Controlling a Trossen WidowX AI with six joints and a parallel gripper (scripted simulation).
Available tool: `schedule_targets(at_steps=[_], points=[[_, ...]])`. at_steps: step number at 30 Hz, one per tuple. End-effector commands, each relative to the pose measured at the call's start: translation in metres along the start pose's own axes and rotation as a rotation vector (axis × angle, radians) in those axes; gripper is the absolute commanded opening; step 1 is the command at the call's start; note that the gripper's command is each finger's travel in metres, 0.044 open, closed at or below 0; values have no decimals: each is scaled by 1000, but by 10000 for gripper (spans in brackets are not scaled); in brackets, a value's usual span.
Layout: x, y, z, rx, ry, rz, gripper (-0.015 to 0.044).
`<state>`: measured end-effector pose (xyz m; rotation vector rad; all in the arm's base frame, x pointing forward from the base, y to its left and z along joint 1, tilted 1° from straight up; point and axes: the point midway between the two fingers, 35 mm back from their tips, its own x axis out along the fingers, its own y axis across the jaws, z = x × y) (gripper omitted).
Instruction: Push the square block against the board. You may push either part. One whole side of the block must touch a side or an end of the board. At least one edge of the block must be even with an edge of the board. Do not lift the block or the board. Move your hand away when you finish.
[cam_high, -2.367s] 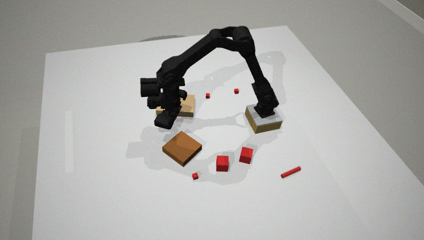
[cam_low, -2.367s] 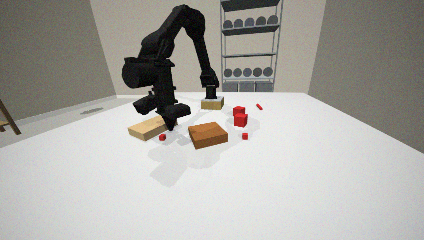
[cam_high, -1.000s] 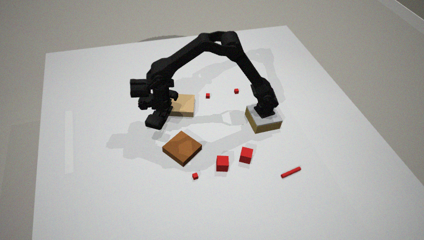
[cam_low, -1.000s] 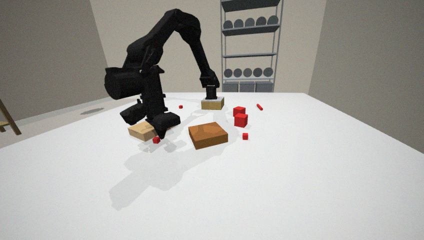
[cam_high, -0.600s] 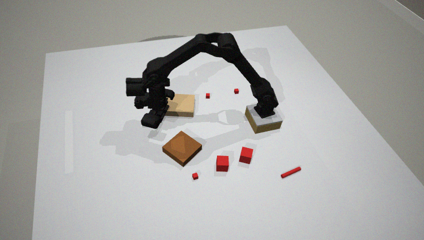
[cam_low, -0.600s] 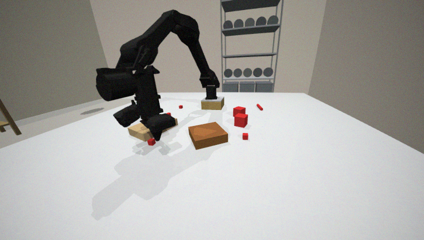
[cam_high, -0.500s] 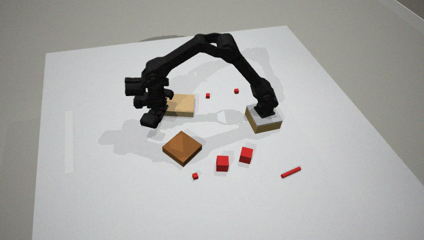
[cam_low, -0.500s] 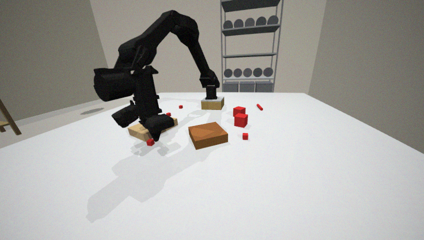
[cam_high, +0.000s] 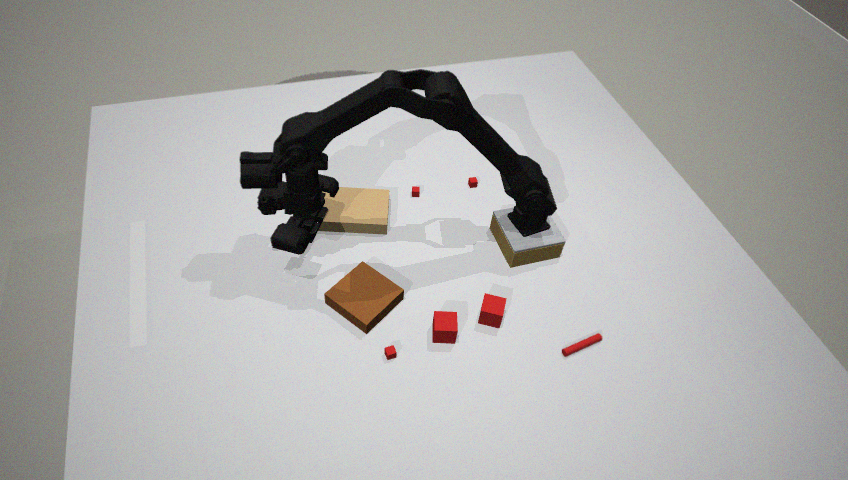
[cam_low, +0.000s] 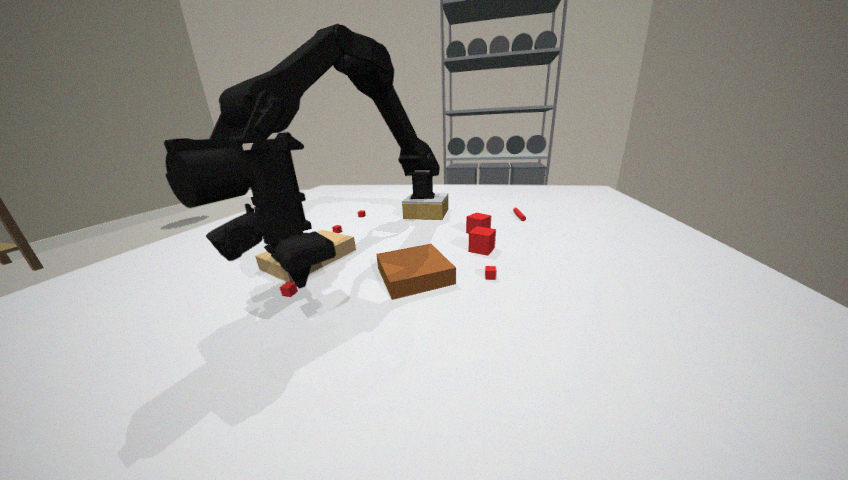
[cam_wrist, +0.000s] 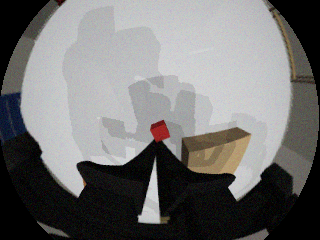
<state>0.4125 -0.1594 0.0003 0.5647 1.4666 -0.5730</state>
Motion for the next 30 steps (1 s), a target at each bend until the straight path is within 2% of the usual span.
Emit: schedule_targets(at_steps=[1,30], points=[[-2,1,7,-5,-5,4,0],[-1,0,11,-5,-6,4,0]])
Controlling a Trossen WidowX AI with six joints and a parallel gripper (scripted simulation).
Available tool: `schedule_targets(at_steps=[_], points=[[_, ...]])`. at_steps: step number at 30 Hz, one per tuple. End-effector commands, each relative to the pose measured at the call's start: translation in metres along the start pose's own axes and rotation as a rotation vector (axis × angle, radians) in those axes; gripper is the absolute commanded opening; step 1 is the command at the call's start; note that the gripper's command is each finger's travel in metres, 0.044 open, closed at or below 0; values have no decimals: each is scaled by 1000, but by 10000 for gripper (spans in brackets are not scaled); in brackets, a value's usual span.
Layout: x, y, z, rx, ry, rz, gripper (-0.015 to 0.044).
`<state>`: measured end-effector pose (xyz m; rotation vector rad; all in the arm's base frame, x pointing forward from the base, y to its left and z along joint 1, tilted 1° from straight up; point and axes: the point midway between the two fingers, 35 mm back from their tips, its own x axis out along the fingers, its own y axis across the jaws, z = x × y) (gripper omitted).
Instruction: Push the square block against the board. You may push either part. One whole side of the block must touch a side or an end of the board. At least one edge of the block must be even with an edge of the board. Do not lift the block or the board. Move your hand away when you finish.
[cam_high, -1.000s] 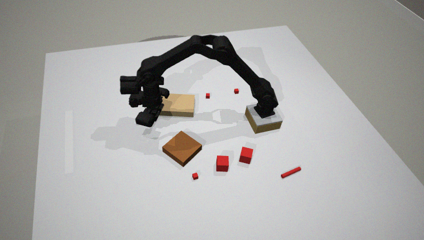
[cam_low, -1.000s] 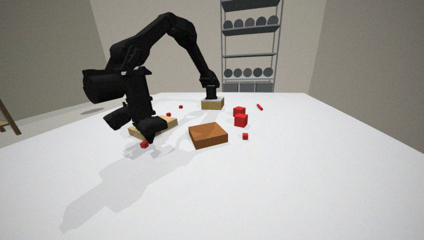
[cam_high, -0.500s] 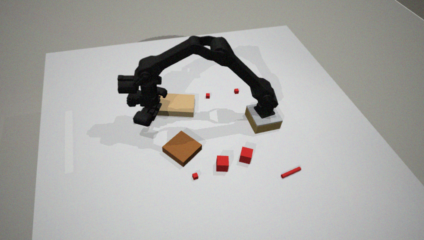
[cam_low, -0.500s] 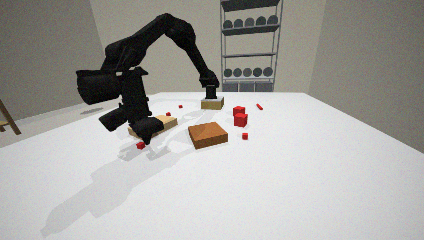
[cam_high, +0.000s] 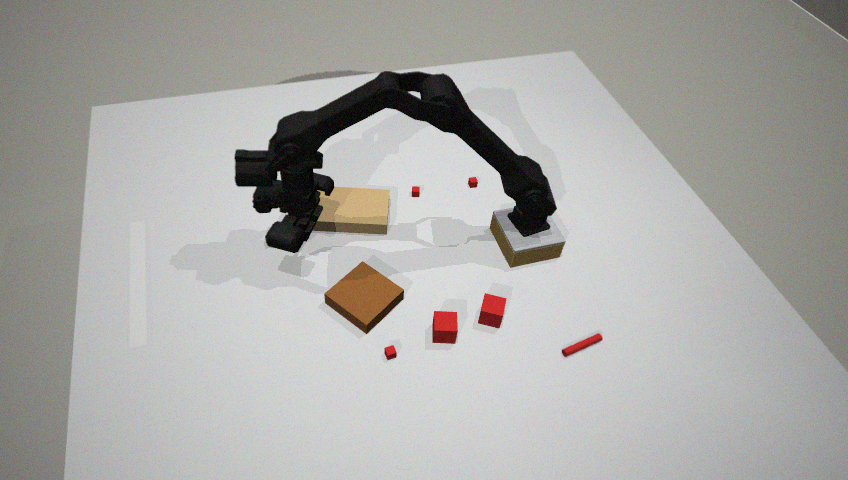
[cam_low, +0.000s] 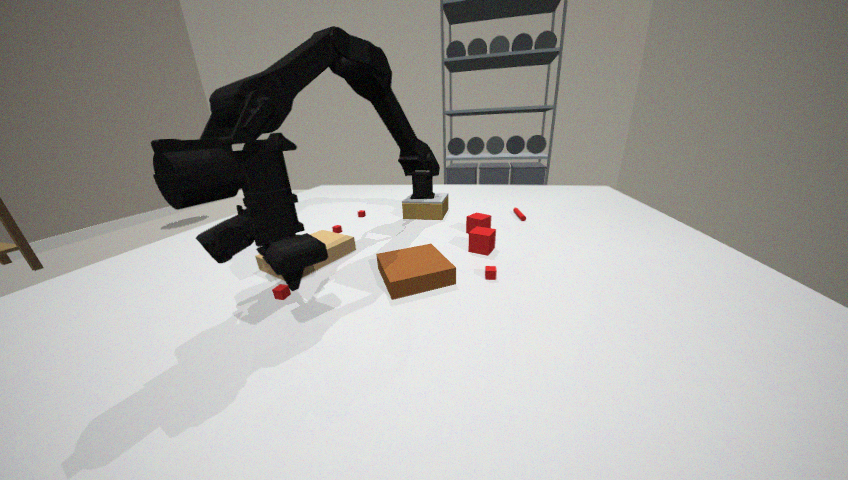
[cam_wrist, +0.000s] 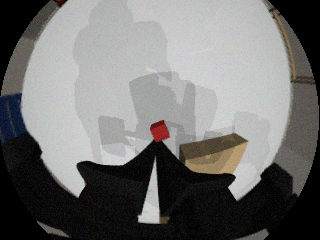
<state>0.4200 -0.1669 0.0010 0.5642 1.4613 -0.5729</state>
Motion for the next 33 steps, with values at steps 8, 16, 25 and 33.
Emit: schedule_targets(at_steps=[8,16,25,33], points=[[-1,1,-7,-5,0,3,0],[-1,1,-19,-5,1,3,0],[0,1,-33,-5,3,3,0],[0,0,-45,-5,4,3,0]])
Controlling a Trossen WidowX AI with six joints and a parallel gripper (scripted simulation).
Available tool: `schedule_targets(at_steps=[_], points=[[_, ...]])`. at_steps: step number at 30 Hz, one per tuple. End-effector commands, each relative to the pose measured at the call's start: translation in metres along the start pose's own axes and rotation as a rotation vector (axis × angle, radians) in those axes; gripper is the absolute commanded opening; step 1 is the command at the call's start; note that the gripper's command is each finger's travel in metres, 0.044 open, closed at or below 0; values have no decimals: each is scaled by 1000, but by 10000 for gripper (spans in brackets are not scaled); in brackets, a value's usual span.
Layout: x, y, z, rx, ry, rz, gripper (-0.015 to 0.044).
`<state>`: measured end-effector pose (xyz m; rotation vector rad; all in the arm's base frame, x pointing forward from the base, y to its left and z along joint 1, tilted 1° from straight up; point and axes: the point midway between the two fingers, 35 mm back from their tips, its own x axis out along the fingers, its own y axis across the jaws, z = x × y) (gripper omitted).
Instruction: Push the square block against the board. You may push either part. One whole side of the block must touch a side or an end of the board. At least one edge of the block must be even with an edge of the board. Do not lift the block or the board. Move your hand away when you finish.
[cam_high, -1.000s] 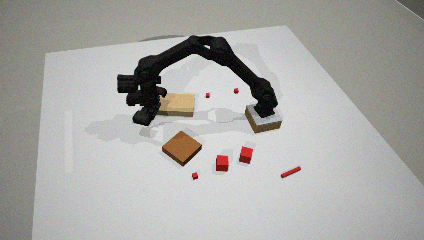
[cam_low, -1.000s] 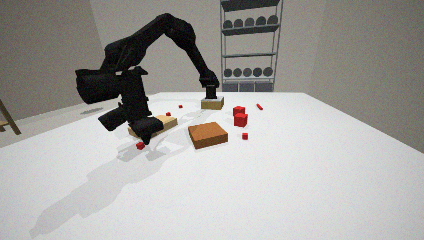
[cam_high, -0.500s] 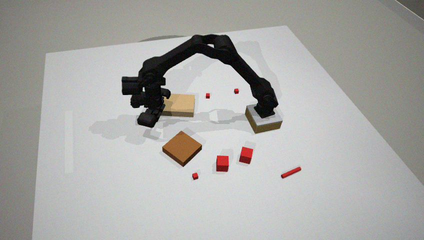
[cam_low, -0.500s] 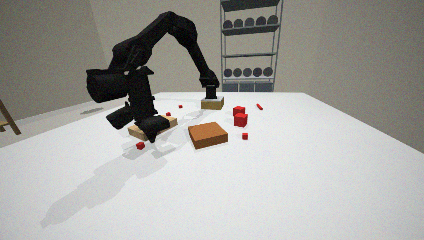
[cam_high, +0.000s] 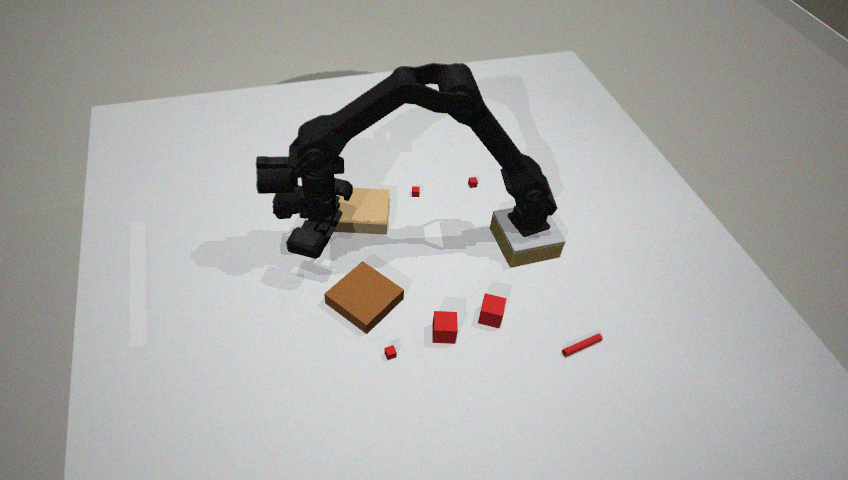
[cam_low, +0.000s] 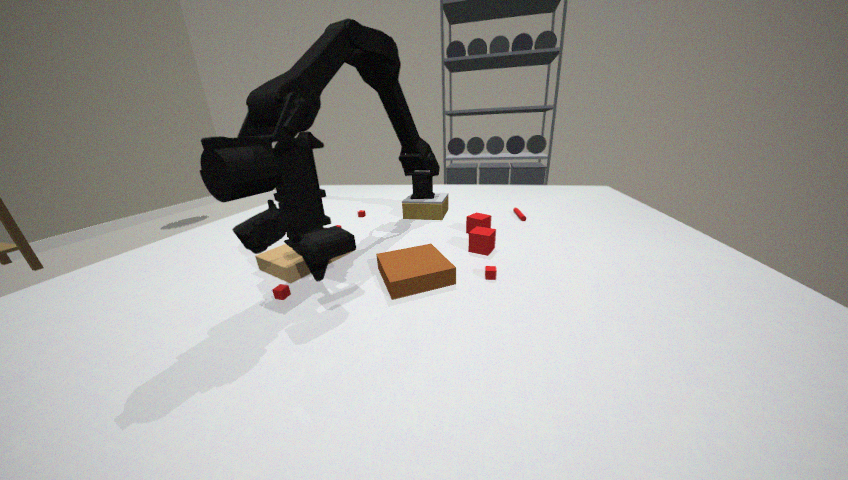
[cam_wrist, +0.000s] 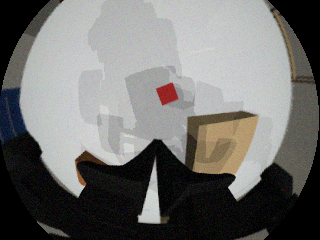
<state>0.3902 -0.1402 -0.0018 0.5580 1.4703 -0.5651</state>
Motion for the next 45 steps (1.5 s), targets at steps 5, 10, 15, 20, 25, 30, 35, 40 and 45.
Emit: schedule_targets(at_steps=[5,10,15,20,25,30,35,40,45], points=[[-53,0,0,5,-3,4,0],[-57,0,0,5,-4,4,0],[-55,10,-9,23,-9,5,0],[-58,56,-69,144,-1,11,0],[-59,89,-142,280,8,13,0],[-57,100,-202,394,19,12,0],[-56,100,-208,407,21,11,0],[-53,101,-208,407,21,11,0],[-1,101,-209,407,21,11,0]])
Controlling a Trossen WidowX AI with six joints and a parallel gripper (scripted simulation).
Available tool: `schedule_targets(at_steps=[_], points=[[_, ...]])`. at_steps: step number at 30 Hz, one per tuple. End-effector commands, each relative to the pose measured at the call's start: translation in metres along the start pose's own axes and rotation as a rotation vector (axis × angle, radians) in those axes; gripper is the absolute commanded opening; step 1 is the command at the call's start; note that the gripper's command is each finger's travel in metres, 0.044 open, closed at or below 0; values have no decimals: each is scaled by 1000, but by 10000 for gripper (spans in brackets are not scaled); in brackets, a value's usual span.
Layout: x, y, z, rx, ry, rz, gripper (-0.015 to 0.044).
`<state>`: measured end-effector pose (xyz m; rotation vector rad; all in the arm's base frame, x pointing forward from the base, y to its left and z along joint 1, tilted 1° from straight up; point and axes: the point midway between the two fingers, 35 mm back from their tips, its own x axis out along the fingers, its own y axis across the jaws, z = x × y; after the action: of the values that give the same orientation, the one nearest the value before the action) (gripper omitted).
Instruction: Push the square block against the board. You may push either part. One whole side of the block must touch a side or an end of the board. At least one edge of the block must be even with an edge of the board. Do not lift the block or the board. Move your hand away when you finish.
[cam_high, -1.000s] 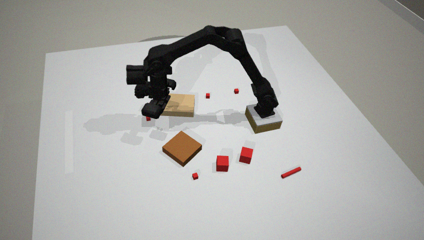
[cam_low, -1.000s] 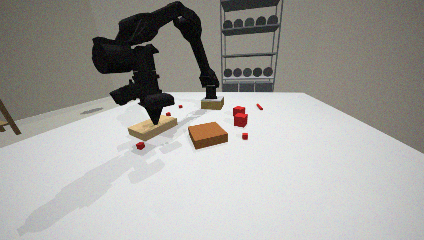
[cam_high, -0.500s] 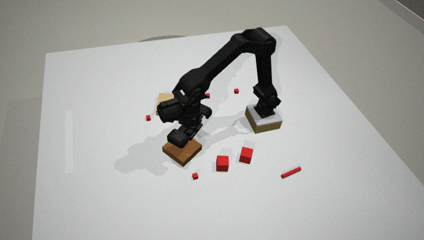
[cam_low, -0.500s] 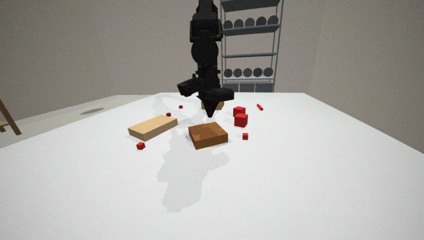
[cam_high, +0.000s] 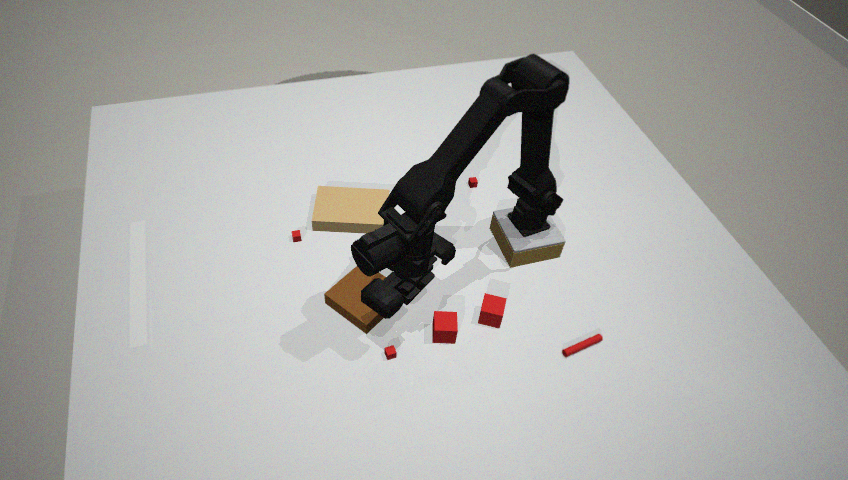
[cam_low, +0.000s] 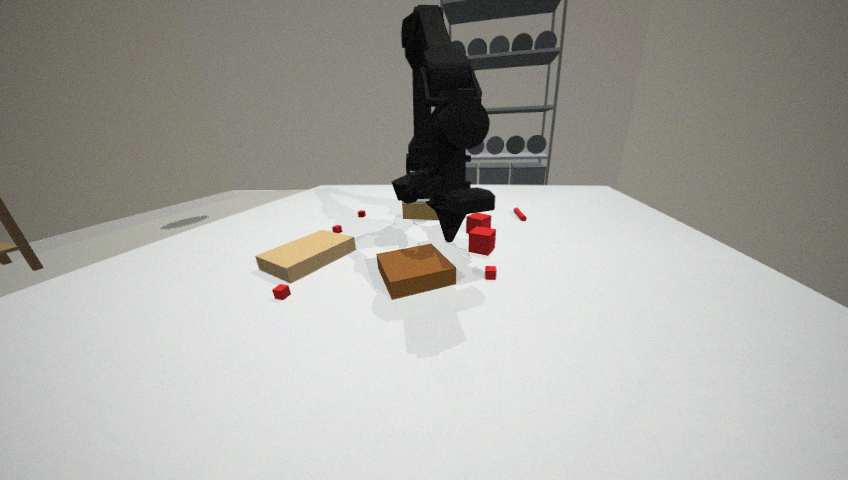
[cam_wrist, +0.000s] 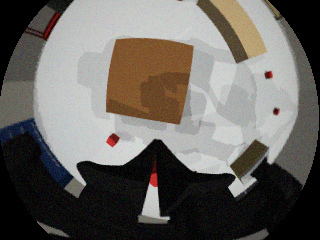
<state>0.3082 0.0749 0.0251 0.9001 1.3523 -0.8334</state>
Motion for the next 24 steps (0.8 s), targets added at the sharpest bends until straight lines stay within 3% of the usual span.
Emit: schedule_targets(at_steps=[1,24], points=[[30,-10,-3,7,9,-32,0],[30,-8,18,7,7,-32,0]])
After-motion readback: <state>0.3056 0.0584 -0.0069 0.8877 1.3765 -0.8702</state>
